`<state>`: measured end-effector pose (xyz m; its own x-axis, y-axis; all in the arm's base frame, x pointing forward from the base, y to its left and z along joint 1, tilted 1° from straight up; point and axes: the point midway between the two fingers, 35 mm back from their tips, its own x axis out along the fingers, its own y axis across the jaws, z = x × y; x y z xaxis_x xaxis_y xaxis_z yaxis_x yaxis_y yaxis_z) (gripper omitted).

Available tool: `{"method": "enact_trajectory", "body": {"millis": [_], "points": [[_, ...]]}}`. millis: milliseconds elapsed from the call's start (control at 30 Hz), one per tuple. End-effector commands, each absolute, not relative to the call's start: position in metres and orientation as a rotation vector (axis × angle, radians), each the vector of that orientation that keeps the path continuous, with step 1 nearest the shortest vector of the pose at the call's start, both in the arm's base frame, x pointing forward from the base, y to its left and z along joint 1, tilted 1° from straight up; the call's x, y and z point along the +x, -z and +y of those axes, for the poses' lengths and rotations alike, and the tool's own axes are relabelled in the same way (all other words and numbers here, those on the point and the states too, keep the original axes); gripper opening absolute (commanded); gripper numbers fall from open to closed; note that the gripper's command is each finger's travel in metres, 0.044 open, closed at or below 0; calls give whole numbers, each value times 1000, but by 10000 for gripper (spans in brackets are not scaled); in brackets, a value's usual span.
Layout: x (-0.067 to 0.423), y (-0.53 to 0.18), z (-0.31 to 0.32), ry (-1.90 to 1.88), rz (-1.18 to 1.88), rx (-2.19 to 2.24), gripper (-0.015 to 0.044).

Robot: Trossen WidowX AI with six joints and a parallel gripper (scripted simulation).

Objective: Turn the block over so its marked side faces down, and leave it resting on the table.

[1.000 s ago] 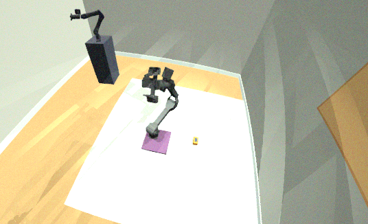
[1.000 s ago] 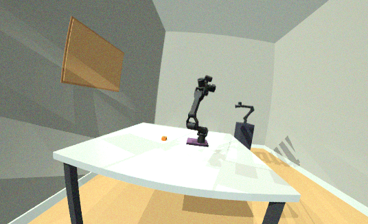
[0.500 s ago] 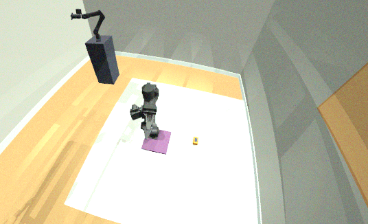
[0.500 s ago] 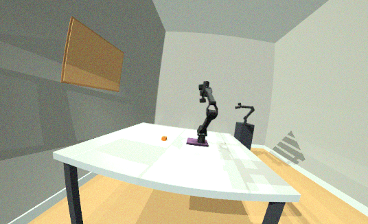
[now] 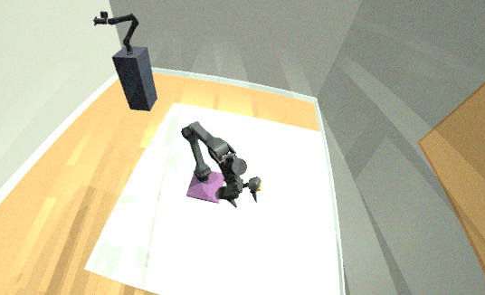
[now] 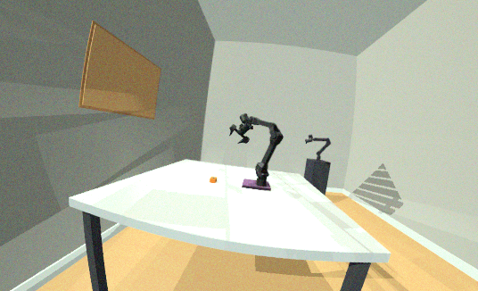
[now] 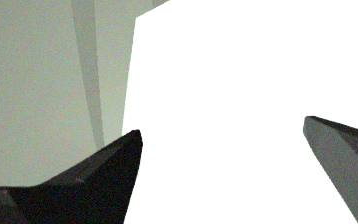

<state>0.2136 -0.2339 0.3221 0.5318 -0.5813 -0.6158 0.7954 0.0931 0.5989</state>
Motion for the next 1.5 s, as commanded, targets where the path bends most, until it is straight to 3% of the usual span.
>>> {"method": "enact_trajectory", "body": {"millis": [0,333,567,1467], "points": [[260,-287,-205,906,519,946,440],[332,-192,-101,504,1136,526,440],[339,-123,-8,113,1530,83,440],[344,-67,-9,102,1539,70,440]]}}
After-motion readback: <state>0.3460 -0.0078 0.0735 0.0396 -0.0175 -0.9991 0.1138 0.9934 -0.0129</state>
